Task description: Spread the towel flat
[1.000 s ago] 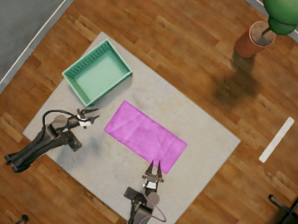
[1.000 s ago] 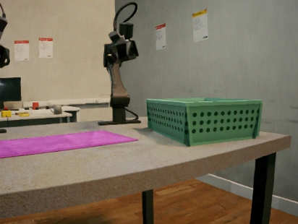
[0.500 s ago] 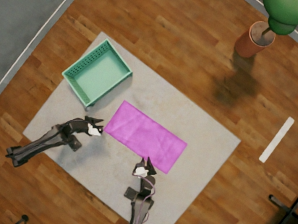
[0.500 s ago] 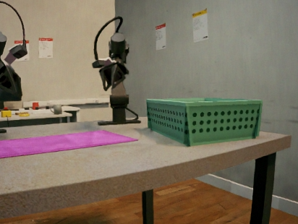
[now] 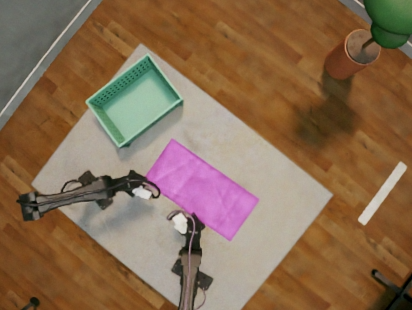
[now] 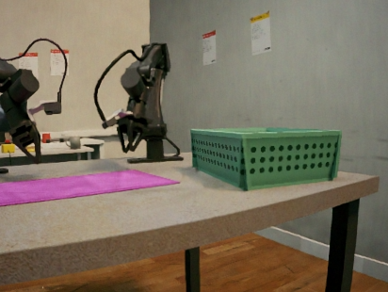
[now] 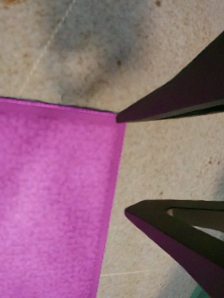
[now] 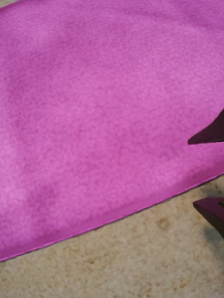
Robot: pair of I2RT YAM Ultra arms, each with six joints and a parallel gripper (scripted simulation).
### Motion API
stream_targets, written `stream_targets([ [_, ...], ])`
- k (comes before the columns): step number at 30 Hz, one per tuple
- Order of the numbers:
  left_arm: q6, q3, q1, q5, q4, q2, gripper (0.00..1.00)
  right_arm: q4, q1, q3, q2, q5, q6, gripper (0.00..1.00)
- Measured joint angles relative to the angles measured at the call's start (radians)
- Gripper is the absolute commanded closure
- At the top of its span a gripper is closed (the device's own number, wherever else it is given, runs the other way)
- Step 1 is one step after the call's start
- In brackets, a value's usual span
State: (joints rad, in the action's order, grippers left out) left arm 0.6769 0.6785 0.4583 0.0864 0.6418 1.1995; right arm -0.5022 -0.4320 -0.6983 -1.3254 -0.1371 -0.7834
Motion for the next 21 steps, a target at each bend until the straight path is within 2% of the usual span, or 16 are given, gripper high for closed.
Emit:
stream_targets([
  [3,0.025,0.03,0.025,-0.01,0.033,0.101,0.66,-0.053,-0.019,-0.043,-0.089,0.013,-0.039,0.66],
  [7,0.074,0.129,0.027,-0.024,0.101,0.202,0.66,-0.132,-0.021,-0.152,-0.166,0.03,-0.1,0.66],
  [14,0.123,0.198,0.03,-0.034,0.167,0.246,0.66,-0.262,-0.033,-0.291,-0.262,0.051,-0.19,0.66],
  [21,0.135,0.198,0.03,-0.036,0.197,0.247,0.66,-0.328,-0.035,-0.307,-0.279,0.059,-0.223,0.66],
])
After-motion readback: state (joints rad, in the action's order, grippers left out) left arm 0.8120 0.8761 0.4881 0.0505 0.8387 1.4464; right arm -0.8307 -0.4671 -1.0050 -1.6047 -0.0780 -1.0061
